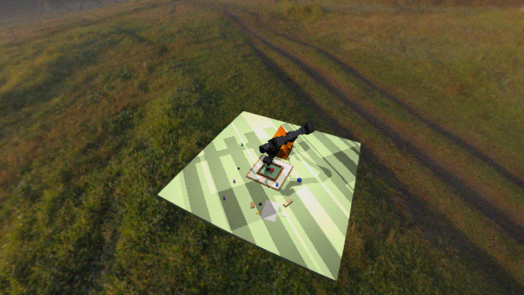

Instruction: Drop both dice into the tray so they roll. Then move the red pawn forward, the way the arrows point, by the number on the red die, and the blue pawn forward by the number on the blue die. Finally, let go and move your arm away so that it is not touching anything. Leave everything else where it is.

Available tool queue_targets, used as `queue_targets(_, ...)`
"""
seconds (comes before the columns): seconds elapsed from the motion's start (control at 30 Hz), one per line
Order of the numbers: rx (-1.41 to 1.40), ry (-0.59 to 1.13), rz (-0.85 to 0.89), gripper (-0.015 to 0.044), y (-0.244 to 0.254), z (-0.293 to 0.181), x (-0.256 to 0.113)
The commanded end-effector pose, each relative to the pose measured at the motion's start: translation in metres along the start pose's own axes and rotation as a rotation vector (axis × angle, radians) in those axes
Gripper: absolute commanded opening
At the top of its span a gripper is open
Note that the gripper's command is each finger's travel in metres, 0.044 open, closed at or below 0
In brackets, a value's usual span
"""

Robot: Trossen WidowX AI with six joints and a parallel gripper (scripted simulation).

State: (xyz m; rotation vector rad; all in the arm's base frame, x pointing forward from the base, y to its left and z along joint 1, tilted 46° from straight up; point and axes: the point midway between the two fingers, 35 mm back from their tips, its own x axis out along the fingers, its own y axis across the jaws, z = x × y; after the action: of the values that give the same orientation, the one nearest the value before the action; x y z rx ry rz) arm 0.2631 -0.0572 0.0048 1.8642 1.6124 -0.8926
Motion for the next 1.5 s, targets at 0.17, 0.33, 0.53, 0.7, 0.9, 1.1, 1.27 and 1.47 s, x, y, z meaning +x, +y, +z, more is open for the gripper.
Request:
queue_targets(0.17, -0.650, -0.036, 0.014, 0.0282, 0.021, -0.064, 0.004)
queue_targets(0.33, -1.294, -0.037, 0.034, 0.0275, 0.026, -0.134, 0.009)
queue_targets(0.53, -1.820, -0.021, 0.066, 0.0275, 0.017, -0.190, 0.013)
queue_targets(0.7, -2.235, 0.000, 0.115, 0.0275, 0.001, -0.235, 0.015)
queue_targets(0.9, -2.343, 0.006, 0.132, 0.0275, -0.005, -0.247, 0.015)
queue_targets(1.1, -2.343, 0.006, 0.132, 0.0275, -0.007, -0.248, 0.015)
queue_targets(1.27, -2.343, 0.007, 0.132, 0.0275, -0.007, -0.249, 0.025)
queue_targets(1.47, -2.343, 0.007, 0.133, 0.0275, -0.006, -0.250, 0.038)
